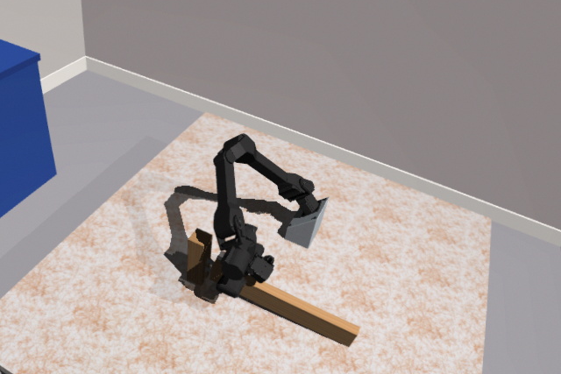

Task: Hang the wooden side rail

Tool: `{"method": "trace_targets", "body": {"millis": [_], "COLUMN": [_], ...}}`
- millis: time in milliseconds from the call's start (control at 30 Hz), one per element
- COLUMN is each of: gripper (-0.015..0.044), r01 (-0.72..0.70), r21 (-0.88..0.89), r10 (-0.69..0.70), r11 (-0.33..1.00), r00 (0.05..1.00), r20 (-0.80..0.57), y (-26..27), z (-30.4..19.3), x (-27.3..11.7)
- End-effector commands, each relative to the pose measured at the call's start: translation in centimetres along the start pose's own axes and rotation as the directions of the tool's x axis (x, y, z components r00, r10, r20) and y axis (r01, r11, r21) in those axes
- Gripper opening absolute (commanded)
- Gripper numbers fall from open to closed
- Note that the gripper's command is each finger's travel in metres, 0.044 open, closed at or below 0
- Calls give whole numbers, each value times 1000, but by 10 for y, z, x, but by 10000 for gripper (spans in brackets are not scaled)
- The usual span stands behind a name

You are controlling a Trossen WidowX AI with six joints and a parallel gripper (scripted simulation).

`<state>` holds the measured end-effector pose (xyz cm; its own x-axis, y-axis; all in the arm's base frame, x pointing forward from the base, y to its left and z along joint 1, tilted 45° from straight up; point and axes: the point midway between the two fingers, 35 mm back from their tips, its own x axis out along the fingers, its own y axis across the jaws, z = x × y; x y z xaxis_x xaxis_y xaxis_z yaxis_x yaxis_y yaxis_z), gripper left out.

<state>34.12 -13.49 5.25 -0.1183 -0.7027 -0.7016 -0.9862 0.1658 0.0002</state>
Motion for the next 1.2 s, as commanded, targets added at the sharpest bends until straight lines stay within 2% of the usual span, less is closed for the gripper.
{"method": "trace_targets", "body": {"millis": [0, 1167], "gripper": [0, 0], "r01": [12, 12], "r21": [-6, -6], "r10": [-12, -12], "r11": [1000, 1000], "r00": [1000, 1000], "r20": [2, 2], "y": [-2, -1], "z": [0, -4], "x": [-4, -4]}}
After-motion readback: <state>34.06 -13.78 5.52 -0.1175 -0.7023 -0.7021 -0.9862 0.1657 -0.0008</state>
